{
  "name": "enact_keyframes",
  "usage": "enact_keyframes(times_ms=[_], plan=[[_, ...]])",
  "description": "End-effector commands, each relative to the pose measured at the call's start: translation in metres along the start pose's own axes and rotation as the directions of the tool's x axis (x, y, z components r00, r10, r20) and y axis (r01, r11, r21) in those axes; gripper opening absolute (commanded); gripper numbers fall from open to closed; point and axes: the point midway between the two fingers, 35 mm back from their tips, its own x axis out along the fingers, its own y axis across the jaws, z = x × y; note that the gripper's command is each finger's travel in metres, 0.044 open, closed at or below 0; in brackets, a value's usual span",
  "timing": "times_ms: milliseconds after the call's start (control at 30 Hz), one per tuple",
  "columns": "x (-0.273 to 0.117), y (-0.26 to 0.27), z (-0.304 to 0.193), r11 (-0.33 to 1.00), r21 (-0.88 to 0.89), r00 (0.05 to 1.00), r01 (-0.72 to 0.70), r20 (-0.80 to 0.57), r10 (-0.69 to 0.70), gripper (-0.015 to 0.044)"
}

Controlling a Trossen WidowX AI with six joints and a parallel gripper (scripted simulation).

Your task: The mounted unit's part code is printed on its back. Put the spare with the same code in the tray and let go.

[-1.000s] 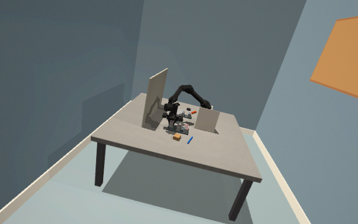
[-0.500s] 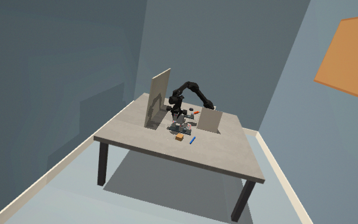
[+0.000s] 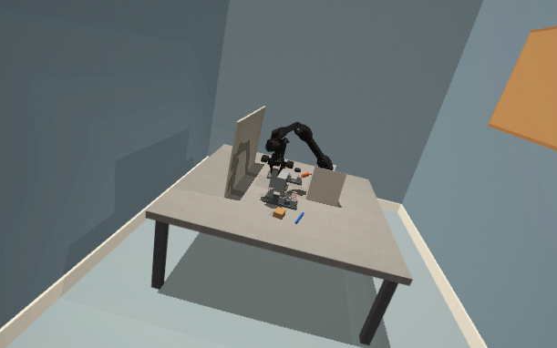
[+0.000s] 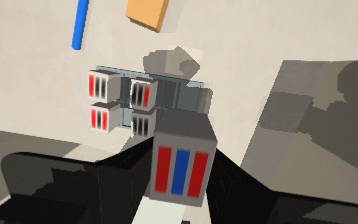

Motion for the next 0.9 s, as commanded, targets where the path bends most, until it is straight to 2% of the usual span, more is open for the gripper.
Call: enact_keyframes(times_ms=[0, 867], plan=[[-0.007, -0.015, -0.025, 1.000, 0.003, 1.000, -0.002, 0.014, 0.002, 0.0000], [-0.019, -0.066, -0.205, 1.000, -0.007, 0.999, 0.009, 0.044, -0.008, 0.0000]])
